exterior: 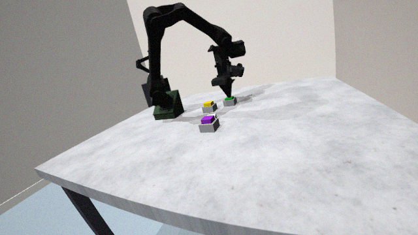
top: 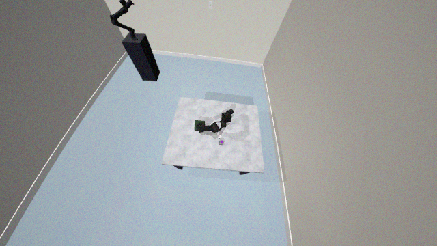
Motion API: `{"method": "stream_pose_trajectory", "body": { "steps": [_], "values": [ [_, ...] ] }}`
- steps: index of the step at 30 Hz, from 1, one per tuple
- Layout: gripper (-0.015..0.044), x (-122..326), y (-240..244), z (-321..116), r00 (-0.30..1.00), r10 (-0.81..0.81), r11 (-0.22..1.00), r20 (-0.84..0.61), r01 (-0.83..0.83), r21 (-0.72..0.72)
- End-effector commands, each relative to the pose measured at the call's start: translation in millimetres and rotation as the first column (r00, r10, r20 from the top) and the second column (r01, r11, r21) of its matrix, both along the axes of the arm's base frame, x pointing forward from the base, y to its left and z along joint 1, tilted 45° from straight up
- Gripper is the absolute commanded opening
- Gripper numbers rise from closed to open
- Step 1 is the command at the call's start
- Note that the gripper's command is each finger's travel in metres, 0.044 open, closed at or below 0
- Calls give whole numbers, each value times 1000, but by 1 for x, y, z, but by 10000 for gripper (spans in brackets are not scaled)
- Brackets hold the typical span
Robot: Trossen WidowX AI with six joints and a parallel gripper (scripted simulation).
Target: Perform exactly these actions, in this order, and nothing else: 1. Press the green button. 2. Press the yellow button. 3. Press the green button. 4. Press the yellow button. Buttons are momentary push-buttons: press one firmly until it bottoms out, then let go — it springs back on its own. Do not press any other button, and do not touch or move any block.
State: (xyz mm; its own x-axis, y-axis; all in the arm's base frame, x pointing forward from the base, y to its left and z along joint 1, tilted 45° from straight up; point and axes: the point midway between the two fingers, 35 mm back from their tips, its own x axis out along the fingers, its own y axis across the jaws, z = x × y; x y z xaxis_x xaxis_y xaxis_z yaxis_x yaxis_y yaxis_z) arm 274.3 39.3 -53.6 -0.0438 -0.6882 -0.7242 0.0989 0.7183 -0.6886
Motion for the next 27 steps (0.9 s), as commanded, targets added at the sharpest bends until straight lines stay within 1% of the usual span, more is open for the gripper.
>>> {"method": "stream_pose_trajectory", "body": {
  "steps": [1,10,14,20,24,27],
  "values": [
    [20,-1,-1,-2,1000,3,1000,-9,-3,-4],
    [20,-1,-1,-2,1000,3,1000,-9,-3,-4],
    [20,0,21,21,1000,3,1000,-9,-3,-3],
    [20,1,24,25,1000,4,1000,-9,-4,-3],
    [20,4,59,59,1000,4,1000,-10,-4,-1],
    [20,3,66,67,1000,3,1000,-10,-4,-1]
  ]
}}
